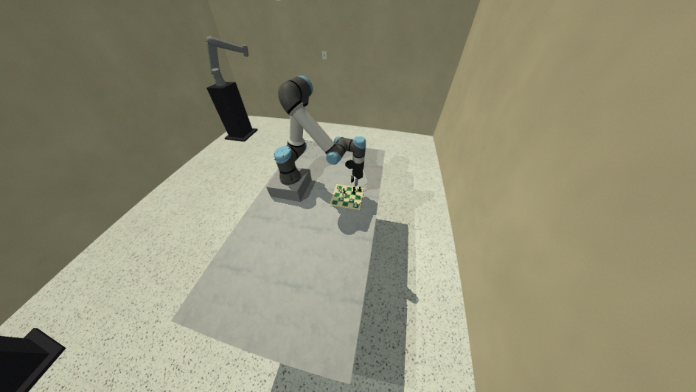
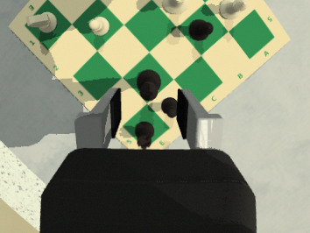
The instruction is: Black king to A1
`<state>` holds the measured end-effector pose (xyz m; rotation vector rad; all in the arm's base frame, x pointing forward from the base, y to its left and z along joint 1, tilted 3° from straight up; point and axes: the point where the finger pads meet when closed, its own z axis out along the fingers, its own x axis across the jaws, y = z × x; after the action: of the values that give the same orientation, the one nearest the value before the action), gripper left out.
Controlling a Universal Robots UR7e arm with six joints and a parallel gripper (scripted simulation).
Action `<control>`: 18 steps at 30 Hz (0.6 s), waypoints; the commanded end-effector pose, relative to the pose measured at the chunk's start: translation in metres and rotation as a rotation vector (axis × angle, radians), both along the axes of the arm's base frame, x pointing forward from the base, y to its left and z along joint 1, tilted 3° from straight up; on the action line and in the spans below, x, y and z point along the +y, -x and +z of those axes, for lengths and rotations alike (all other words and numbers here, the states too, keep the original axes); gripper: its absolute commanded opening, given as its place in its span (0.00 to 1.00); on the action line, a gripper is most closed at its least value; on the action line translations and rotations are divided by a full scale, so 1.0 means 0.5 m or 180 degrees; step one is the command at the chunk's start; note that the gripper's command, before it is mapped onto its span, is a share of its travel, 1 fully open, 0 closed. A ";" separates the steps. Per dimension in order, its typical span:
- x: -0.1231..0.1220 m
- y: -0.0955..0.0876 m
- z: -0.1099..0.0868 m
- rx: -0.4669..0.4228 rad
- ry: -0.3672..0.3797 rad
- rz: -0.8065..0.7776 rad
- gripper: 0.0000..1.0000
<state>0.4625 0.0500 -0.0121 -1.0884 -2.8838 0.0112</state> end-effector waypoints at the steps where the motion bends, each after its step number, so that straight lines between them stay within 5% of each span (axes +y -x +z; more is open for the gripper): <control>1: 0.000 0.004 -0.024 0.0007 -0.0003 -0.0001 0.79; 18: 0.001 0.005 -0.049 0.0007 -0.0003 -0.0001 0.79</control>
<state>0.4618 0.0501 -0.0320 -1.0885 -2.8840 0.0111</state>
